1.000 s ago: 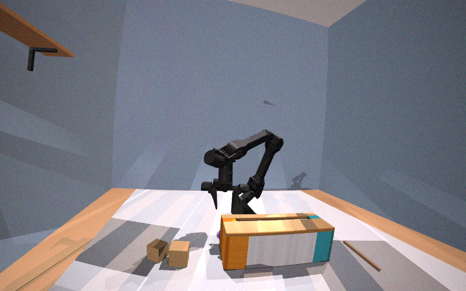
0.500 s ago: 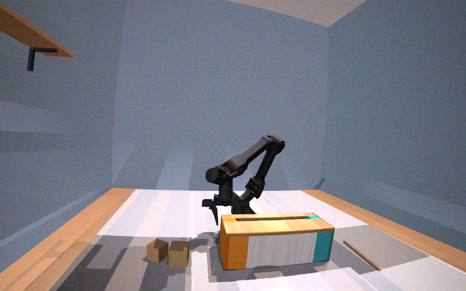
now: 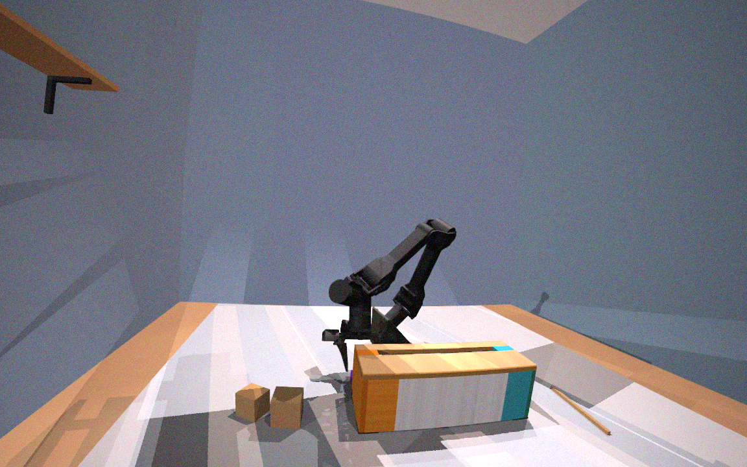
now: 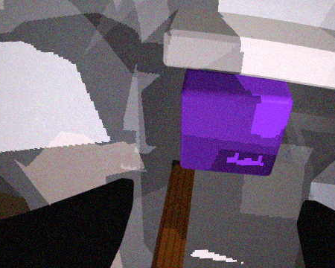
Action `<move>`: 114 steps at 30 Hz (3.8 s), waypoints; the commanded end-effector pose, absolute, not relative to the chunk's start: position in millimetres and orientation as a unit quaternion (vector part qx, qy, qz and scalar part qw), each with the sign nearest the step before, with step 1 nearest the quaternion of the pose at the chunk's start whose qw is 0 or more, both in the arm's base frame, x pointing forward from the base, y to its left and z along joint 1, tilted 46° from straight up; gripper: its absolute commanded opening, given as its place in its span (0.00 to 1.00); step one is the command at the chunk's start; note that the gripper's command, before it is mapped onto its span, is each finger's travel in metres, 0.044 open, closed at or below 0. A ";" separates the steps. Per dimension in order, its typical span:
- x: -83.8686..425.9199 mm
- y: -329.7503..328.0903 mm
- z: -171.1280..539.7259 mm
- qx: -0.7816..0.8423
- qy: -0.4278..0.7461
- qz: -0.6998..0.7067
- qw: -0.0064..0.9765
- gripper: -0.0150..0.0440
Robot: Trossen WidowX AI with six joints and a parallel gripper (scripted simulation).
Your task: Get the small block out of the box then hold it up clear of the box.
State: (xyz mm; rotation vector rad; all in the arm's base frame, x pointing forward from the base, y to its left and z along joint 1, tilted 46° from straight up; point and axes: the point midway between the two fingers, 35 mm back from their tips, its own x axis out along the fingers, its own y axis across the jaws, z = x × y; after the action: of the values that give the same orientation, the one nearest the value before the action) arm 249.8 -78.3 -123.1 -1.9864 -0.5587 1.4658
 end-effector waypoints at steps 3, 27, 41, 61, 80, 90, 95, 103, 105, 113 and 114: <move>245.2 -68.0 -132.9 -0.744 -0.212 0.555 0.307 0.74; 240.5 -54.0 -148.0 -0.744 -0.212 0.554 0.308 0.38; 248.8 -93.7 -109.7 -0.746 -0.212 0.554 0.303 0.25; 248.6 -138.4 -52.0 -0.722 -0.081 0.581 0.366 0.25; 242.0 -157.5 -19.5 -0.703 0.001 0.585 0.404 0.25; 242.0 -157.5 -19.5 -0.703 0.001 0.585 0.404 0.25; 242.0 -157.5 -19.5 -0.703 0.001 0.585 0.404 0.25; 242.0 -157.5 -19.5 -0.703 0.001 0.585 0.404 0.25; 242.0 -157.5 -19.5 -0.703 0.001 0.585 0.404 0.25; 242.0 -157.5 -19.5 -0.703 0.001 0.585 0.404 0.25; 242.0 -157.5 -19.5 -0.703 0.001 0.585 0.404 0.25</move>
State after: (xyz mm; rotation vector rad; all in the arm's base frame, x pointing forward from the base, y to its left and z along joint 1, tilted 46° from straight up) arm 242.3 -157.2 -19.8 -1.7784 -0.0029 1.4758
